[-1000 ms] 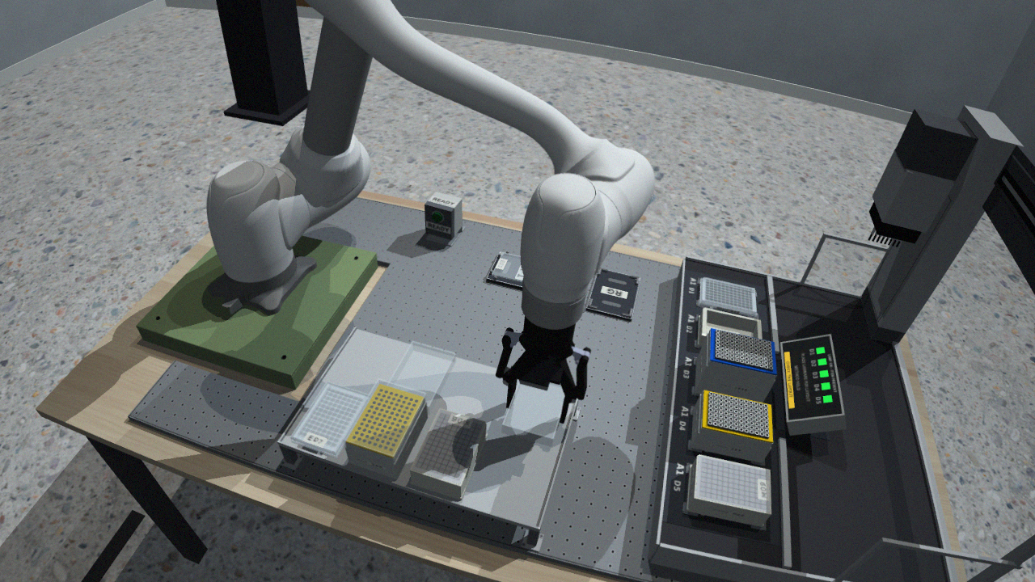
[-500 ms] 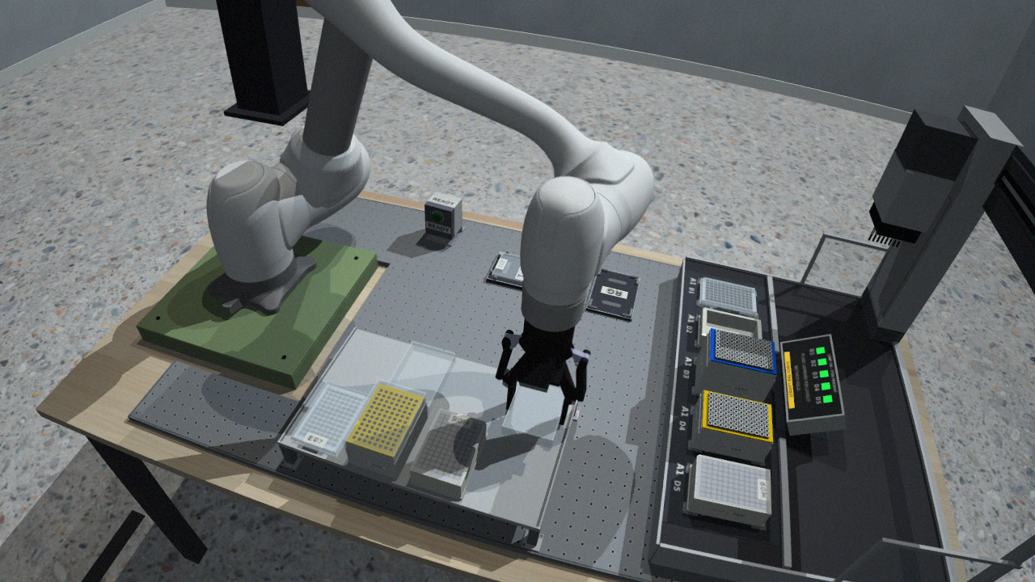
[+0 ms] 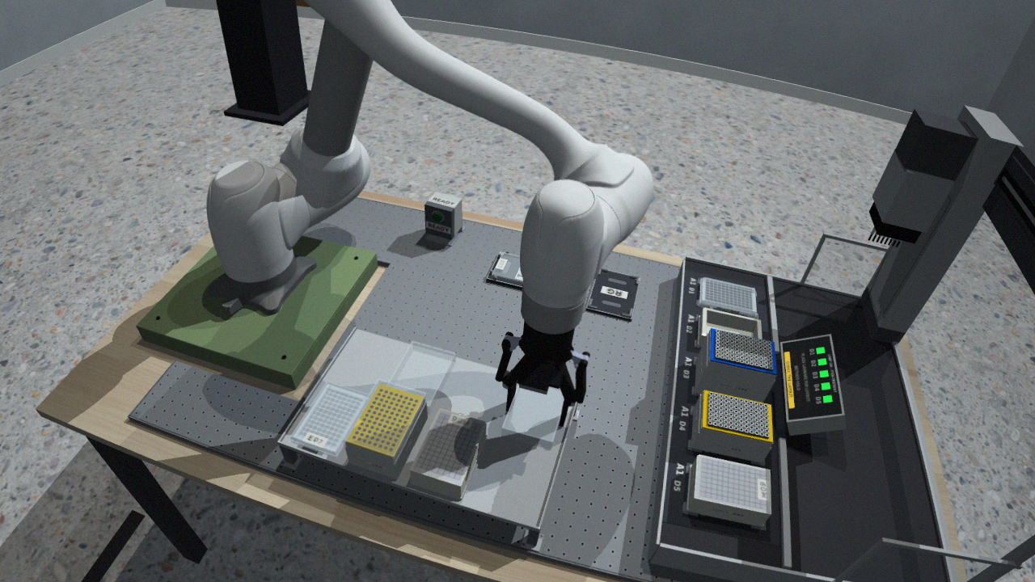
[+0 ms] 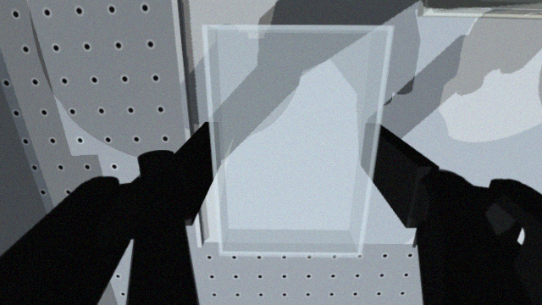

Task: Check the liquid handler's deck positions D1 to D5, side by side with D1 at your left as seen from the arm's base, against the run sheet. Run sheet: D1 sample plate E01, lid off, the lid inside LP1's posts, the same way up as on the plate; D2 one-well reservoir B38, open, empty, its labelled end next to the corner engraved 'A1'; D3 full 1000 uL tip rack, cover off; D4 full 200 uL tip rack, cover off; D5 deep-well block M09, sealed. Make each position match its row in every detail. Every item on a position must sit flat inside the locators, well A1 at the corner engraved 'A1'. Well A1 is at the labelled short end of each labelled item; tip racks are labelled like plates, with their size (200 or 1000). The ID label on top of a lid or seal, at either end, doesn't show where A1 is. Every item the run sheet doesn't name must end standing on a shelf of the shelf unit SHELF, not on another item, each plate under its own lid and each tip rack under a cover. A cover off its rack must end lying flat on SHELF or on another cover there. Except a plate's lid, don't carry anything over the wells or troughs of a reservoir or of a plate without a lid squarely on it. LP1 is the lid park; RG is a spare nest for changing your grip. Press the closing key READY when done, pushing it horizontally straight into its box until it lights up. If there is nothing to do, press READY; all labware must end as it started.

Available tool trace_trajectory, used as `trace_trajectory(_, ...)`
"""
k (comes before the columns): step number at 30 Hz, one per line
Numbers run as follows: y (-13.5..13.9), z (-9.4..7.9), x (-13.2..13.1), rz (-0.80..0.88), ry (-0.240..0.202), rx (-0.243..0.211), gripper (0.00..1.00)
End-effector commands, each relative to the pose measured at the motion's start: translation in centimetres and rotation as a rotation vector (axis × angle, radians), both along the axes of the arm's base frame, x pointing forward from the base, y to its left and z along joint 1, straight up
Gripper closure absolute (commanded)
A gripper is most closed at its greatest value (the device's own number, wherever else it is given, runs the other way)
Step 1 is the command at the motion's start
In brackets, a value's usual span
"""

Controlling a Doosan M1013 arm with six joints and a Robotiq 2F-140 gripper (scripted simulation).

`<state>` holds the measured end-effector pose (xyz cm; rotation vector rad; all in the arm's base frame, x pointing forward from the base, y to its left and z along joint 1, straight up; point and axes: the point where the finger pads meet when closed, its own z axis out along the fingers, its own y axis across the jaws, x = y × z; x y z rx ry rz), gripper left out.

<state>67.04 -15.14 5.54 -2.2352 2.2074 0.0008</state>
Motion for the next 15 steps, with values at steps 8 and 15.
trace_trajectory(8,0.00,0.04,0.05,0.000,-0.002,0.000,0.21)
trace_trajectory(15,0.00,0.04,0.05,0.000,-0.002,0.000,0.21)
